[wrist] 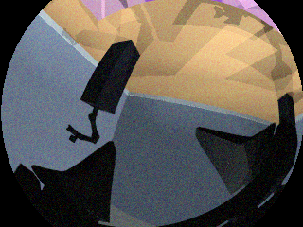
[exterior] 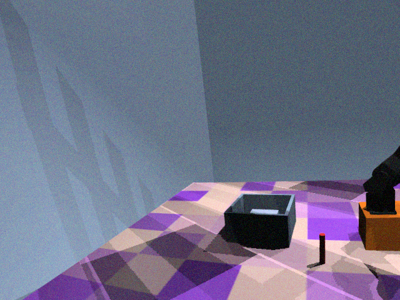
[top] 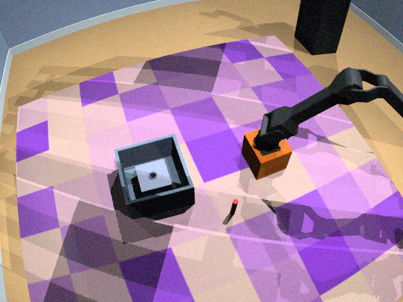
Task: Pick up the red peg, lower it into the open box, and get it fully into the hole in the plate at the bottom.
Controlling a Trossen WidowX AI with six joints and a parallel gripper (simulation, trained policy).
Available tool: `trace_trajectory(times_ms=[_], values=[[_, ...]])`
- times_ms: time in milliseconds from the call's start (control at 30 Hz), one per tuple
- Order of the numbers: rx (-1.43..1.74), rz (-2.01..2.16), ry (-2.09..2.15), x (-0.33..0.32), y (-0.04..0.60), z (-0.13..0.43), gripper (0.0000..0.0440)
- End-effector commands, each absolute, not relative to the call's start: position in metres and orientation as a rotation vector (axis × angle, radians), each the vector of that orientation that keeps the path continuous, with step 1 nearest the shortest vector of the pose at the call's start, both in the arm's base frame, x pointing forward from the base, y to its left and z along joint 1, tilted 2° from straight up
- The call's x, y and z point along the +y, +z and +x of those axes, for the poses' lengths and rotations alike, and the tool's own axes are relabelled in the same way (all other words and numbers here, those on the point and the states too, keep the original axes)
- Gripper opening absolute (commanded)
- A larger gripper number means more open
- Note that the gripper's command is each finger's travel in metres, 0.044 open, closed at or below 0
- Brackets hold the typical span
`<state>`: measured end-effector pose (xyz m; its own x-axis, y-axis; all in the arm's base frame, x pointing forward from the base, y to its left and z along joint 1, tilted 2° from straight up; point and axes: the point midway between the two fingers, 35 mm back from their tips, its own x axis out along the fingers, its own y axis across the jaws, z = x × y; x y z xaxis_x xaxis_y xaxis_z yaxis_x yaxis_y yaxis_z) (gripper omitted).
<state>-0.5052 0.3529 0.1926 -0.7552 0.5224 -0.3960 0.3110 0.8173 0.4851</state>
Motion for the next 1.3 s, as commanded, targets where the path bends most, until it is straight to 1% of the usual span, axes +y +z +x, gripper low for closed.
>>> trace_trajectory(times_ms=[0, 33, 67, 267, 500, 700, 967, 1267], values=[[2.470, 0.630, 0.552, 0.358, 0.197, -0.501, 0.0417], [2.467, 0.646, 0.566, 0.363, 0.202, -0.496, 0.0433], [2.461, 0.661, 0.580, 0.369, 0.206, -0.491, 0.0440], [2.377, 0.738, 0.625, 0.412, 0.222, -0.438, 0.0440], [2.218, 0.794, 0.579, 0.461, 0.223, -0.342, 0.0440], [2.073, 0.817, 0.512, 0.486, 0.215, -0.251, 0.0440], [1.893, 0.815, 0.382, 0.487, 0.200, -0.127, 0.0440], [1.727, 0.769, 0.193, 0.445, 0.182, 0.001, 0.0440]])
